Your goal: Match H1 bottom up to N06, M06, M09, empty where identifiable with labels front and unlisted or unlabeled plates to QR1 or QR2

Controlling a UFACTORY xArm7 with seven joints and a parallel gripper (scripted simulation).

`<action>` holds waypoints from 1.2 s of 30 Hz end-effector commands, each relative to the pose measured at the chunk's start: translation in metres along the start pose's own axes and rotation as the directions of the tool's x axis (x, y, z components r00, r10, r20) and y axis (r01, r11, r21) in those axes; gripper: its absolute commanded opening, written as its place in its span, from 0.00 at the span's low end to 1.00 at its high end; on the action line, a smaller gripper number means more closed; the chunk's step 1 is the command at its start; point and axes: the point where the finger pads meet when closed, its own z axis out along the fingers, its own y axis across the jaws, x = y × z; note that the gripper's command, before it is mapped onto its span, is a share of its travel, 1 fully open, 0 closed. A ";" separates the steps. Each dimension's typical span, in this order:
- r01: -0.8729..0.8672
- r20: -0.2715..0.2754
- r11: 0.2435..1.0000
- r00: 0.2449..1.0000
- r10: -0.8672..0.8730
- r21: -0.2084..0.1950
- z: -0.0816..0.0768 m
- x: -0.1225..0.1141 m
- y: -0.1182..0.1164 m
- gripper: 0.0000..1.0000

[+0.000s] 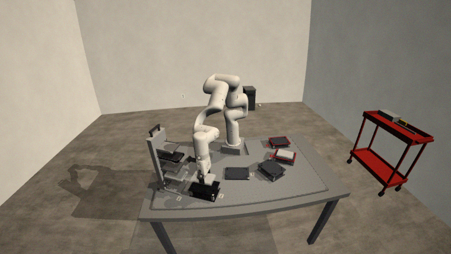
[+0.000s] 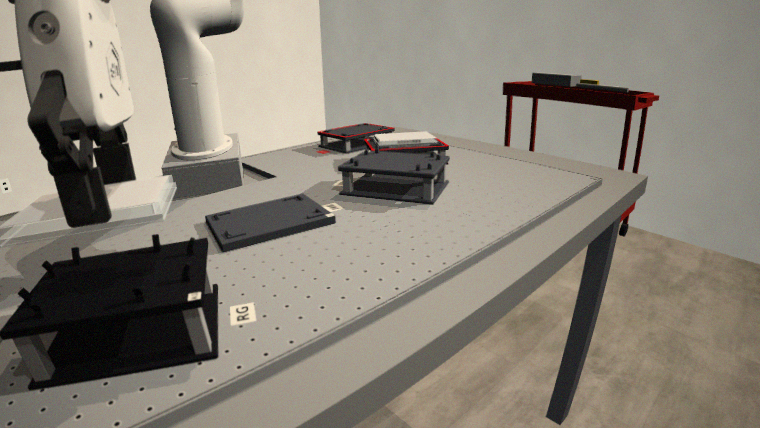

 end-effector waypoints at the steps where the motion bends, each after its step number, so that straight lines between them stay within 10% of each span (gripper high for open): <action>1: 0.000 0.000 1.000 1.000 0.000 0.004 -0.008 0.000 -0.002 0.00; 36: 0.000 0.000 1.000 1.000 0.000 0.005 -0.112 0.000 -0.001 0.00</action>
